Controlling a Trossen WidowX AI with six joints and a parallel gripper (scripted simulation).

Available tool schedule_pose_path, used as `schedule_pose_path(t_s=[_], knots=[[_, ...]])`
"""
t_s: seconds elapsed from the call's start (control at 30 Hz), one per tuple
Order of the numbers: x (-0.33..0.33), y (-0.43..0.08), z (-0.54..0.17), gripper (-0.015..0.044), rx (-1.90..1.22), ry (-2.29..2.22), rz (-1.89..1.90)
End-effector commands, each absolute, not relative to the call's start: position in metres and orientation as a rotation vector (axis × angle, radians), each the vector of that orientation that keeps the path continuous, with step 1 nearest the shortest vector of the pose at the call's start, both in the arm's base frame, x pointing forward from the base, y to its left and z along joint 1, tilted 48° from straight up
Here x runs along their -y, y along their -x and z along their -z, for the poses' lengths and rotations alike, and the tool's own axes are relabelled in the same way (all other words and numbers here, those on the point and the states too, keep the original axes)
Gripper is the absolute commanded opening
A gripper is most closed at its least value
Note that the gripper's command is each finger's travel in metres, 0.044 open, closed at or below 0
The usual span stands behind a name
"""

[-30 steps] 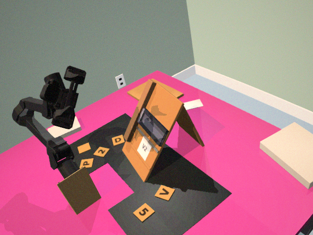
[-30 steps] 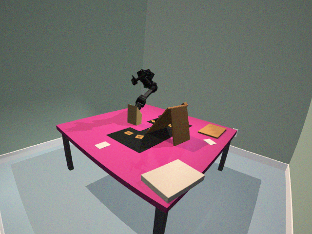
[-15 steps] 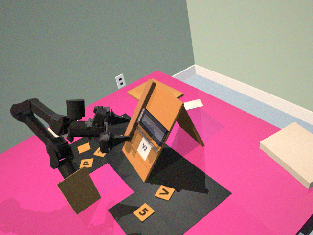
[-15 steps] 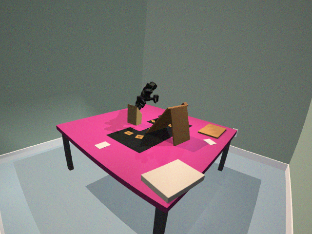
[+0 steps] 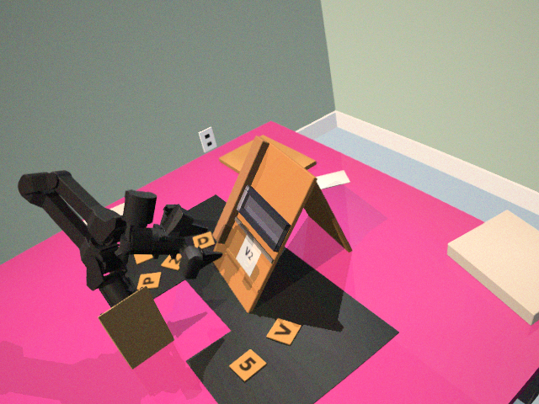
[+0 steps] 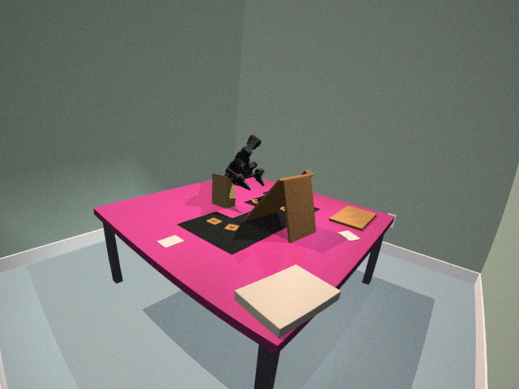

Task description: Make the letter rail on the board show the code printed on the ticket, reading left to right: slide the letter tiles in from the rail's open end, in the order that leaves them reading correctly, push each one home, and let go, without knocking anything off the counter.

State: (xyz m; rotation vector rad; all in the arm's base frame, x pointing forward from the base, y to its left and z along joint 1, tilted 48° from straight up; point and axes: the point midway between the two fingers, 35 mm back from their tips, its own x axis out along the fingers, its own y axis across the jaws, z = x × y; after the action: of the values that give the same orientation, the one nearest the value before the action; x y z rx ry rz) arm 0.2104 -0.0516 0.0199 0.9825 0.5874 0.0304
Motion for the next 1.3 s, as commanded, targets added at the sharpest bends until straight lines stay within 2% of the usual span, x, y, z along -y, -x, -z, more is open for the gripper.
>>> schedule_pose_path(t_s=[0.0, 0.13, 0.53, 0.9, 1.27], knots=[[0.05, -0.21, -0.02, 0.044, -0.589, -0.982, -0.039], [0.052, -0.21, -0.019, 0.044, -0.6, -0.947, -0.053], [0.075, -0.206, -0.024, 0.044, -0.628, -0.377, -0.392], [0.103, -0.202, -0.062, 0.044, -0.375, 0.093, -0.652], [0.133, -0.202, -0.099, 0.044, -0.123, 0.411, -0.69]])
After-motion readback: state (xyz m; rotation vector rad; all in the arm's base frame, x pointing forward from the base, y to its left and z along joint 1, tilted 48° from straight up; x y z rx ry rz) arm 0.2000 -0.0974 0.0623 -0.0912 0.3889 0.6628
